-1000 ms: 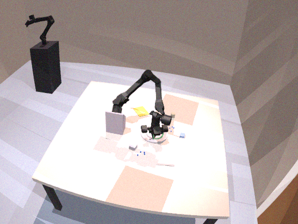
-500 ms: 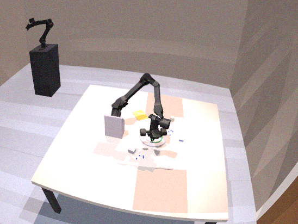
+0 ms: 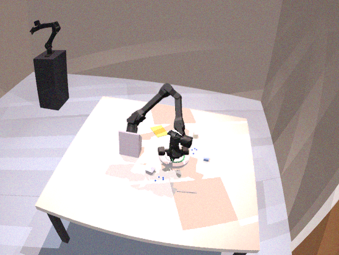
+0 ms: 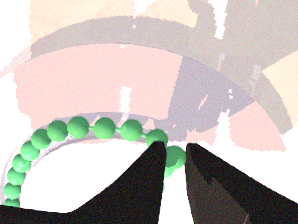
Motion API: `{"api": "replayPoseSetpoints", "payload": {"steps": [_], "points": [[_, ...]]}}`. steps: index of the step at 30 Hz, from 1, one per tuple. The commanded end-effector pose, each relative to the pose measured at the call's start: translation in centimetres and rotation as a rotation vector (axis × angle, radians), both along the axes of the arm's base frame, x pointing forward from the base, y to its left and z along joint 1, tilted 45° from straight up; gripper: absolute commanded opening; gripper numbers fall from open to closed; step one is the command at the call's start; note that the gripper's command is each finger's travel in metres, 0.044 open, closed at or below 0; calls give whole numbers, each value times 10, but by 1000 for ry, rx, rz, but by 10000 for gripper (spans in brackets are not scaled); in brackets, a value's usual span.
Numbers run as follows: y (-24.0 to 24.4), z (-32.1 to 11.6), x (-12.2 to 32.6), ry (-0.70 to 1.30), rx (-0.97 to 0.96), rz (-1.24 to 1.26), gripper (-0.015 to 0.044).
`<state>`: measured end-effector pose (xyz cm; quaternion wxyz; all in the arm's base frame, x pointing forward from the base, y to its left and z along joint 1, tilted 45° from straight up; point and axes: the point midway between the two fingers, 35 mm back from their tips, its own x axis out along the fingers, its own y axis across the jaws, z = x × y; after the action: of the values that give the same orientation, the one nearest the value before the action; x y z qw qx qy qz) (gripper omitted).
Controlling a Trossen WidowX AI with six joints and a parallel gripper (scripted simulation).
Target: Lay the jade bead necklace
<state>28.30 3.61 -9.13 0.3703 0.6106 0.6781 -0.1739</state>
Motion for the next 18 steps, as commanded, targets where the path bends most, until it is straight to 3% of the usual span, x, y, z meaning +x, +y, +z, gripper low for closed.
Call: {"api": "replayPoseSetpoints", "payload": {"steps": [1, 10, 18], "points": [[1, -2, -3, 3, -2, 5, 0], [5, -6, -3, 3, -2, 5, 0], [3, -4, 0, -7, -3, 6, 210]]}}
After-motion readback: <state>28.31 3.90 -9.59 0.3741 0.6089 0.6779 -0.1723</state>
